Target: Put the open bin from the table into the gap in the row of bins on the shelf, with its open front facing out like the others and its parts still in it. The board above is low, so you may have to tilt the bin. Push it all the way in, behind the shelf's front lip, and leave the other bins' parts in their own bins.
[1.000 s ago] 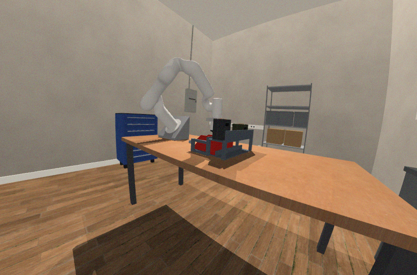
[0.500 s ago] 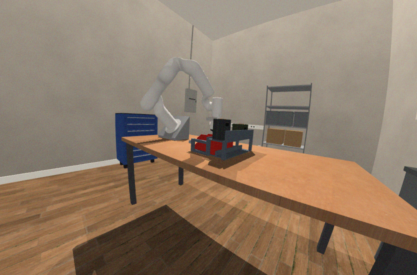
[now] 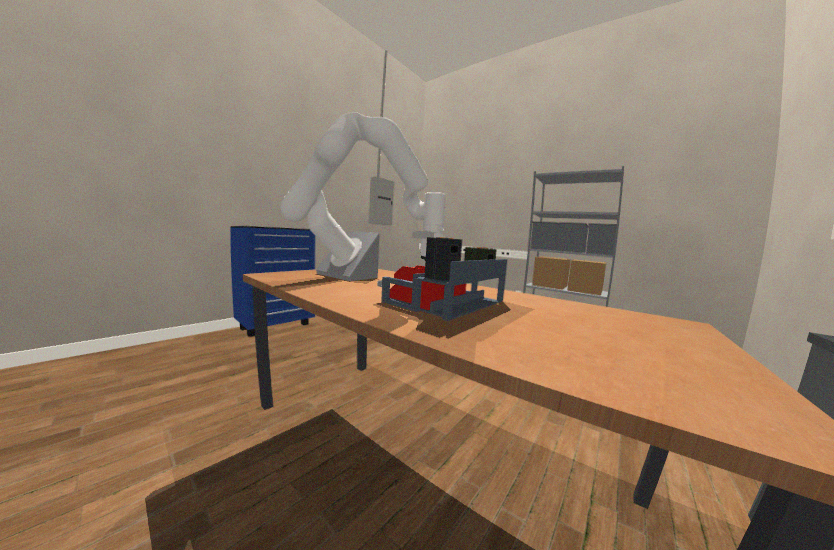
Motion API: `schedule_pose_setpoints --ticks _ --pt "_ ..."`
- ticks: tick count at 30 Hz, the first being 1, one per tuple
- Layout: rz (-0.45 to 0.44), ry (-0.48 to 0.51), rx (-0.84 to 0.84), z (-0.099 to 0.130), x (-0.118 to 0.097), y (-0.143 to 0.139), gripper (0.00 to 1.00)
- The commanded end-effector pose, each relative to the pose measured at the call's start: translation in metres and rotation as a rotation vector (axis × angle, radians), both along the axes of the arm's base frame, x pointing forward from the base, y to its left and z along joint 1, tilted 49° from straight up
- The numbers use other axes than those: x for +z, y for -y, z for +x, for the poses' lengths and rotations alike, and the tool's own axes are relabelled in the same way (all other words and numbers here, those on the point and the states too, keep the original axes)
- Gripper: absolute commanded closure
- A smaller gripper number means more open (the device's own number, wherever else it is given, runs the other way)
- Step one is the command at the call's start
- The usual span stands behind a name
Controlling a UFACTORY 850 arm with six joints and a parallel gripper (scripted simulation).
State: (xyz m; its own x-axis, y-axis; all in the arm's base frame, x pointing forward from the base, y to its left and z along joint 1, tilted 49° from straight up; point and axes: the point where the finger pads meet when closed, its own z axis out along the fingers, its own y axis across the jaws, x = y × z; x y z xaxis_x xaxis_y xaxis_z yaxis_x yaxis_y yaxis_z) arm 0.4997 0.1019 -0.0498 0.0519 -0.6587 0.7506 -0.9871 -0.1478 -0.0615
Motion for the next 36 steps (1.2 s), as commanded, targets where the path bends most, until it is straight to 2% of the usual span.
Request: schedule_pose_setpoints --ticks 1,36 --pt "0.001 0.001 0.001 0.005 0.001 -0.001 1.0" --pt "0.001 0.001 0.001 0.026 0.002 -0.005 1.0"
